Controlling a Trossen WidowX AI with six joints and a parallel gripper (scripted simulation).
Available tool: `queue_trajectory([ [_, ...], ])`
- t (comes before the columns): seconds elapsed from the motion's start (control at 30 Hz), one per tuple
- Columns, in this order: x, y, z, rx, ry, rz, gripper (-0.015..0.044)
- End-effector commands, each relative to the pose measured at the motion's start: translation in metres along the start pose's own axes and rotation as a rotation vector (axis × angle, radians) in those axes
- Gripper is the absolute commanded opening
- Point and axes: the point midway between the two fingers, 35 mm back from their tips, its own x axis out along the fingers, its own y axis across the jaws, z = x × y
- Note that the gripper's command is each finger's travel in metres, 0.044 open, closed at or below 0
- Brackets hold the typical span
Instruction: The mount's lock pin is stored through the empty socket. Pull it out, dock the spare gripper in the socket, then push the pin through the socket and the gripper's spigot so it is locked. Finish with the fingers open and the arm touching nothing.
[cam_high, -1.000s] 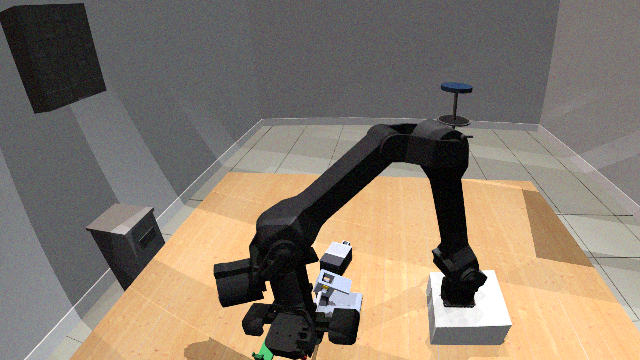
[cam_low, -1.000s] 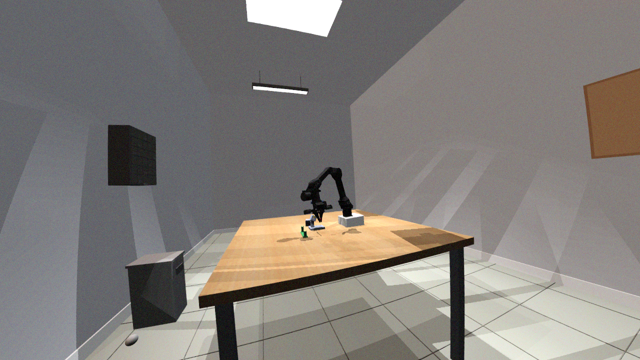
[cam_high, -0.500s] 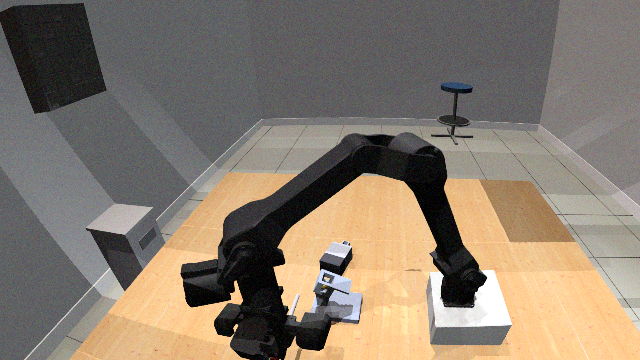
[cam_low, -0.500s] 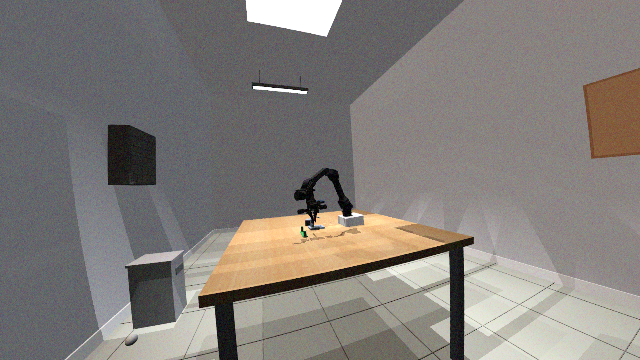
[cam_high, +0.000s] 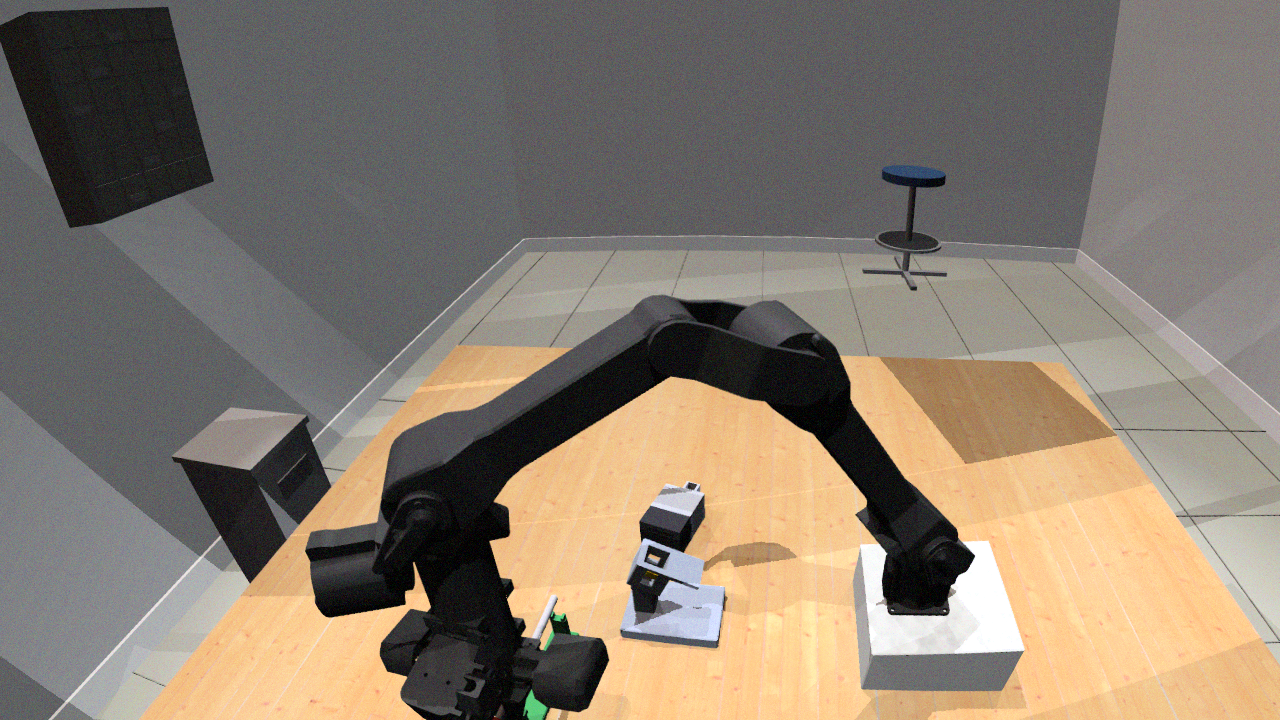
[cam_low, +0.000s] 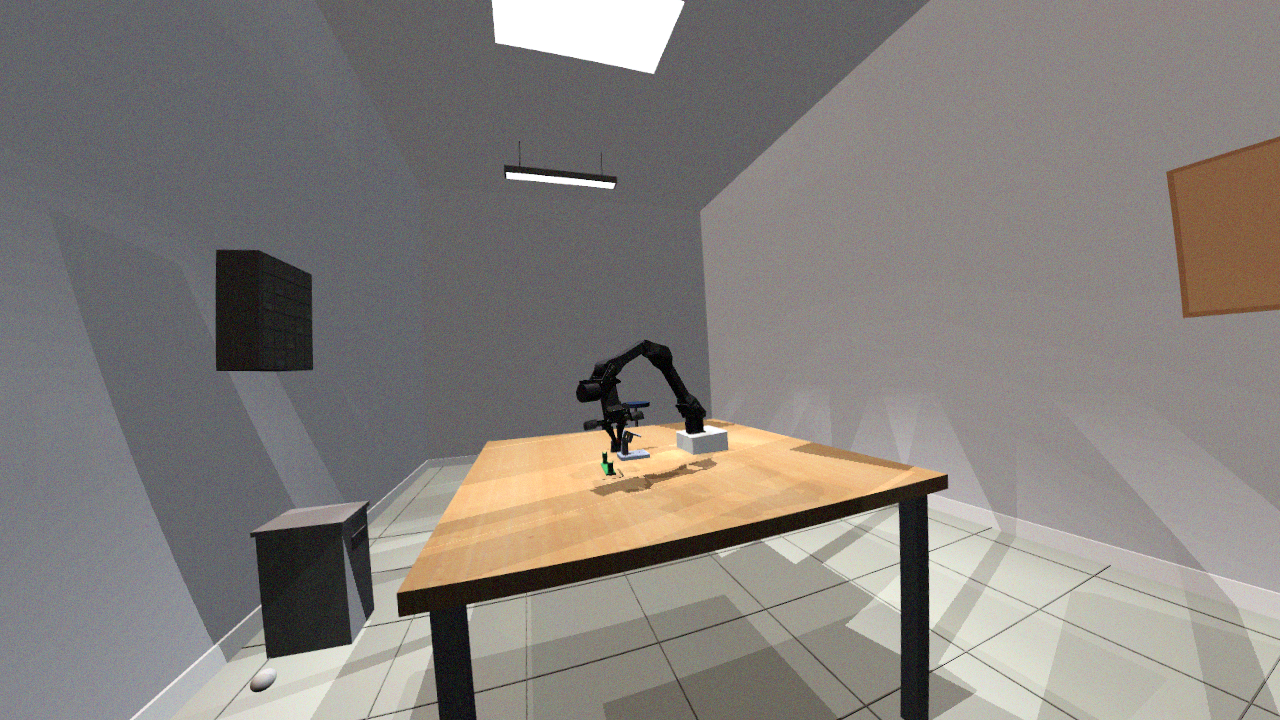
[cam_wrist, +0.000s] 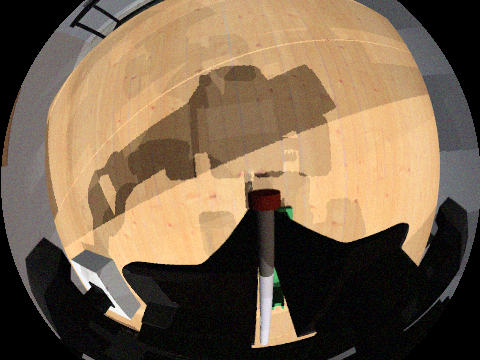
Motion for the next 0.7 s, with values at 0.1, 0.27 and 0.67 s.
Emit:
queue_trajectory([
  [0.1, -0.002, -0.017, 0.008, 0.010, -0.005, -0.008, 0.0000],
  [0.27, -0.001, -0.021, 0.009, 0.011, -0.006, -0.008, 0.0000],
  [0.67, 0.016, -0.023, 0.006, 0.010, -0.004, -0.007, 0.0000],
])
